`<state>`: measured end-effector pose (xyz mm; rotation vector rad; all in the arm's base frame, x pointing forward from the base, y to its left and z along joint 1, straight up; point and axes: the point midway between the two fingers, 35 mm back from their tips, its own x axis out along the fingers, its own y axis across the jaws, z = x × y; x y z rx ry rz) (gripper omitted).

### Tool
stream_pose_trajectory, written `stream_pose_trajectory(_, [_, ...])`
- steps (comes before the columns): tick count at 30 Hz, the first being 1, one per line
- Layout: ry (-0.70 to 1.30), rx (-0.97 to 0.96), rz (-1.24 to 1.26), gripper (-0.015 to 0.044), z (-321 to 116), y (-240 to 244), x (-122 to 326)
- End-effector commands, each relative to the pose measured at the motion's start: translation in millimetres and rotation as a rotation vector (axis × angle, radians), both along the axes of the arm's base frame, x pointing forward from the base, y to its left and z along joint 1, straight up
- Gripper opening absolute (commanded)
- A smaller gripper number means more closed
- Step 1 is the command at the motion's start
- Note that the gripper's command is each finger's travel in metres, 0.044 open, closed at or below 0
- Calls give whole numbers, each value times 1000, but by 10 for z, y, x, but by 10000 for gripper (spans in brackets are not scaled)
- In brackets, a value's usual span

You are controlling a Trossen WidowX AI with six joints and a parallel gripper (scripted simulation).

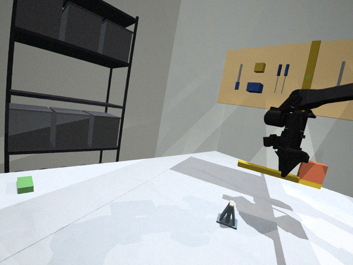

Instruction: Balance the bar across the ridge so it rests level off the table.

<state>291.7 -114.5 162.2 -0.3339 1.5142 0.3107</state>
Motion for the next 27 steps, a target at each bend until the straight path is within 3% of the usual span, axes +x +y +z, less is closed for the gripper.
stream_pose_trajectory(1, [4, -3, -2, 0, 6, 78, 81])
stream_pose_trajectory(27, [-1, 5, -10, 0, 39, 831, 577])
